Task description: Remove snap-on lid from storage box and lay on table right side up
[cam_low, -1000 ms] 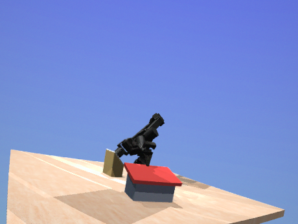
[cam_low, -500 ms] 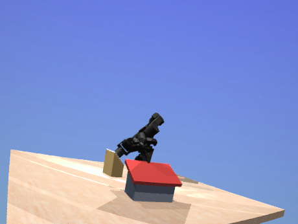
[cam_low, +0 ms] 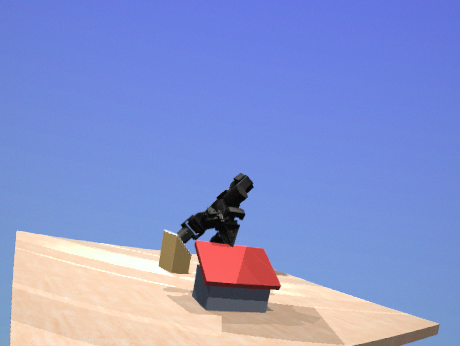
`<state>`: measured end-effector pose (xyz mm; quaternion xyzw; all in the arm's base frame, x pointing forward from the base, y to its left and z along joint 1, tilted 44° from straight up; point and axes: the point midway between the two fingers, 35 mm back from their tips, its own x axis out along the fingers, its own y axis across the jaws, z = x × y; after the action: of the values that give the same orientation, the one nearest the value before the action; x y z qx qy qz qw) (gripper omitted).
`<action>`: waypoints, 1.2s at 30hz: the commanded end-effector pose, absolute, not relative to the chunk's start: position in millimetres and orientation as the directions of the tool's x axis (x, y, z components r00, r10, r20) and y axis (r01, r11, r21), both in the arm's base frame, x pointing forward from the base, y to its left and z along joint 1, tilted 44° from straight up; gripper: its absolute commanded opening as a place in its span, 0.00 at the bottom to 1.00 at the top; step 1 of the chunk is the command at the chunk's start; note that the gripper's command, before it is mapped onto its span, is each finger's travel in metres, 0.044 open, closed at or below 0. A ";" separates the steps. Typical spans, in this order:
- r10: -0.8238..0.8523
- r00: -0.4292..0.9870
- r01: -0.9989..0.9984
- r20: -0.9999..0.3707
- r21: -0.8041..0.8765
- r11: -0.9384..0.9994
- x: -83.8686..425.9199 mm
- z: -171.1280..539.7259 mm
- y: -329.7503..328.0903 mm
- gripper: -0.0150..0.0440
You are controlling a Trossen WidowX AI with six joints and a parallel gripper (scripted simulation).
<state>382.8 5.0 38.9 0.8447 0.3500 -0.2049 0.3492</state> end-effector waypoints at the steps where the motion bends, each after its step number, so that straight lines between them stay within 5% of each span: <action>1: 0.446 0.677 0.730 -0.585 0.457 -0.509 390.2 45.4 -1.1 0.25; 36: 0.445 0.678 0.729 -0.585 0.458 -0.508 417.2 75.4 -31.8 0.25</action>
<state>413.2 -25.3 66.9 0.8441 0.3521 -0.2070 0.3473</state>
